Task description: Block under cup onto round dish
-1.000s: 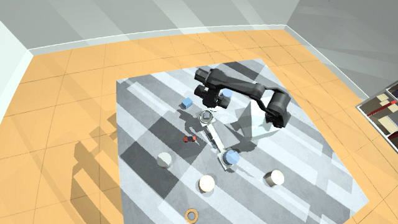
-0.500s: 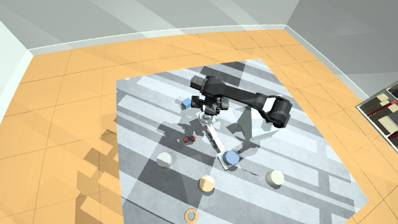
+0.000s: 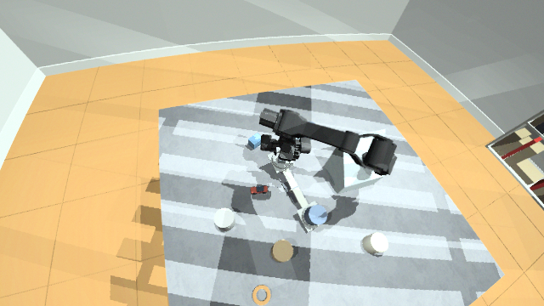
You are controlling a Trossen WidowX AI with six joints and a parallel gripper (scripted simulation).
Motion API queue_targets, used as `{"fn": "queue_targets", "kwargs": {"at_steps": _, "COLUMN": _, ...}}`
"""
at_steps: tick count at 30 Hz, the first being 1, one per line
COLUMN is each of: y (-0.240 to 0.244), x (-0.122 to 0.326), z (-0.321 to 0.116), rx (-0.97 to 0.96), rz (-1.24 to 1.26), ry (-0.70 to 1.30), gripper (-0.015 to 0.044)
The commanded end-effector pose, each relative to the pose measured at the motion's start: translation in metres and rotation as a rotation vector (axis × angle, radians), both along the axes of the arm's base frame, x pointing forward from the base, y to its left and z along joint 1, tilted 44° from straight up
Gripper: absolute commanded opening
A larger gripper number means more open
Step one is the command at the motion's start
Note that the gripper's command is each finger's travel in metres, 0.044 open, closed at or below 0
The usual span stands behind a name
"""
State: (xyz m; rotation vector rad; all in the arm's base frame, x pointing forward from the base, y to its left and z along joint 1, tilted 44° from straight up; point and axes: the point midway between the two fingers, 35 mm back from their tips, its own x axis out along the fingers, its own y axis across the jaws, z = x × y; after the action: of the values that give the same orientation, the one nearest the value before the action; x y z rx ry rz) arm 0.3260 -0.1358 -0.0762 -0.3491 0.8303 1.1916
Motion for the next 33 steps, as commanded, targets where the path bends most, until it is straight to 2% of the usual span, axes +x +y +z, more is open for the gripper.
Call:
{"fn": "queue_targets", "kwargs": {"at_steps": 1, "y": 0.006, "x": 0.000, "z": -0.005, "rx": 0.006, "rz": -0.002, "ry": 0.005, "gripper": 0.0260}}
{"fn": "queue_targets", "kwargs": {"at_steps": 17, "y": 0.022, "x": 0.003, "z": -0.021, "rx": 0.007, "rz": -0.002, "ry": 0.004, "gripper": 0.0260}}
{"fn": "queue_targets", "kwargs": {"at_steps": 21, "y": 0.022, "x": 0.003, "z": -0.021, "rx": 0.007, "rz": -0.002, "ry": 0.004, "gripper": 0.0155}}
{"fn": "queue_targets", "kwargs": {"at_steps": 27, "y": 0.022, "x": 0.003, "z": -0.021, "rx": 0.007, "rz": -0.002, "ry": 0.004, "gripper": 0.0115}}
{"fn": "queue_targets", "kwargs": {"at_steps": 31, "y": 0.015, "x": 0.005, "z": -0.017, "rx": -0.014, "rz": -0.031, "ry": 0.010, "gripper": 0.0010}}
{"fn": "queue_targets", "kwargs": {"at_steps": 33, "y": 0.006, "x": 0.004, "z": -0.009, "rx": -0.014, "rz": -0.029, "ry": 0.011, "gripper": 0.0000}}
